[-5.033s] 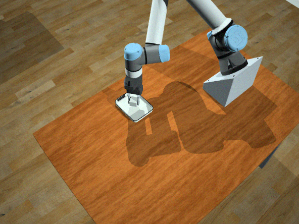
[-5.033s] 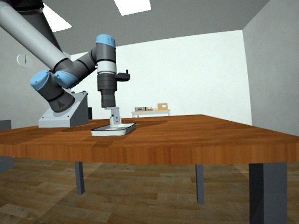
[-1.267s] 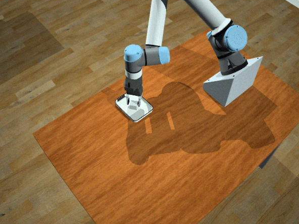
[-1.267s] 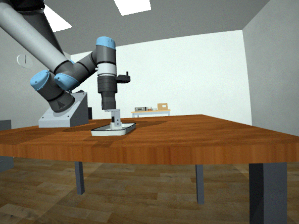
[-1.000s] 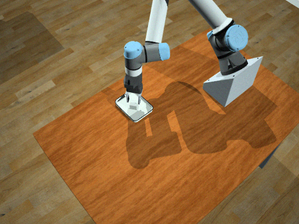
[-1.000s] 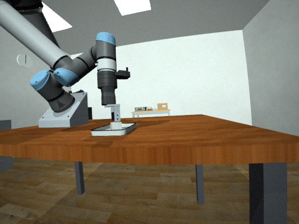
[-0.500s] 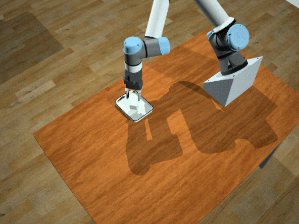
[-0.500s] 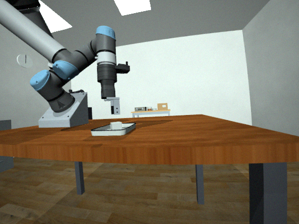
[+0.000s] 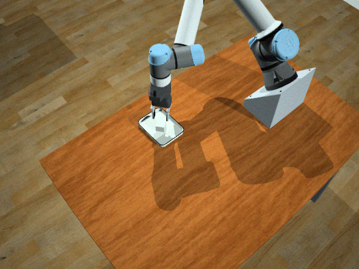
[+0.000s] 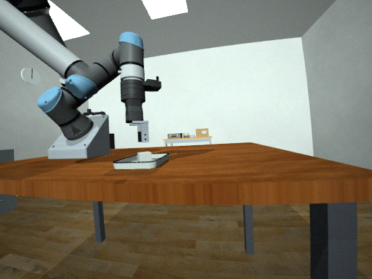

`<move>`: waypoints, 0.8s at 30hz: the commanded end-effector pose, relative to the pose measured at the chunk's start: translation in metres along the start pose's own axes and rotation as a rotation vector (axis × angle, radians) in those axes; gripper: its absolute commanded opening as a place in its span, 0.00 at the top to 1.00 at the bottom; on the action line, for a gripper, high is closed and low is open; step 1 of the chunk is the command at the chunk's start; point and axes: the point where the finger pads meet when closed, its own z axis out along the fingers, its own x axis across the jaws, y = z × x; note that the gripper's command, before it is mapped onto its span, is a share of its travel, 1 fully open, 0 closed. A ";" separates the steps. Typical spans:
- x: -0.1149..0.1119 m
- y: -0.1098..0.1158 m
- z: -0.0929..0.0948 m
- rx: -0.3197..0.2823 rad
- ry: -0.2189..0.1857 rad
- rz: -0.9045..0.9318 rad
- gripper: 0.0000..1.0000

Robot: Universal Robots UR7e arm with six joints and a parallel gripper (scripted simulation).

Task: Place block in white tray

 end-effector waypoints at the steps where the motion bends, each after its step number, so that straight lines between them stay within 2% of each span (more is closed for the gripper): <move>1: -0.004 0.002 0.000 0.001 0.001 0.000 0.00; 6: -0.030 0.015 -0.001 0.000 0.001 0.000 0.00; 15: -0.113 0.058 -0.001 0.000 0.001 0.000 0.00; 17: -0.113 0.058 -0.001 0.000 0.001 0.000 0.00; 21: -0.144 0.074 -0.001 0.000 0.001 0.000 0.00; 24: -0.158 0.081 -0.002 0.000 0.001 0.000 0.00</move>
